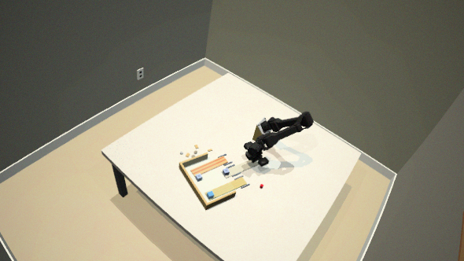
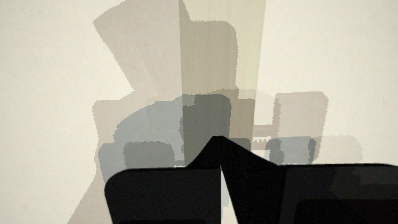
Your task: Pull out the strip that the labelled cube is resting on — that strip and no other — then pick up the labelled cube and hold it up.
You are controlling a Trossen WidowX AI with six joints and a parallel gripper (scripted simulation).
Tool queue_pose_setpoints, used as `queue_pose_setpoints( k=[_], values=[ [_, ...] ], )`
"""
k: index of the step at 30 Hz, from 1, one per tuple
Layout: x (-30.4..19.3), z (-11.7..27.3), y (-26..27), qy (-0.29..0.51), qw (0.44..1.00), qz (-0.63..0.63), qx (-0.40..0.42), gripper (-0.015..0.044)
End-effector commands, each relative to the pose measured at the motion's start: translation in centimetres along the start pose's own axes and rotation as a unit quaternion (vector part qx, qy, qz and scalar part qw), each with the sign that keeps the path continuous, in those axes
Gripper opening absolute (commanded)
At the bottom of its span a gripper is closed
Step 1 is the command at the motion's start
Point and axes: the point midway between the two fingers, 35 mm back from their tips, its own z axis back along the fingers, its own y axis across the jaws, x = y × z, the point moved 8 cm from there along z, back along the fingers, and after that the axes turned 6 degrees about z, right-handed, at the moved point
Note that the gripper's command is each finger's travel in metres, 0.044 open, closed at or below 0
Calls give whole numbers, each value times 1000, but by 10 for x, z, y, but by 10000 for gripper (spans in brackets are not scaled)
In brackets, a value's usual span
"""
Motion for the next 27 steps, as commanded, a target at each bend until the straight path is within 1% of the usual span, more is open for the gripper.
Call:
queue_pose_setpoints(
  k=[1,27],
  values=[
    [-12,-5,-1,14,1000,-4,0,0],
    [-15,-5,0,14,1000,-4,0,0]
  ],
)
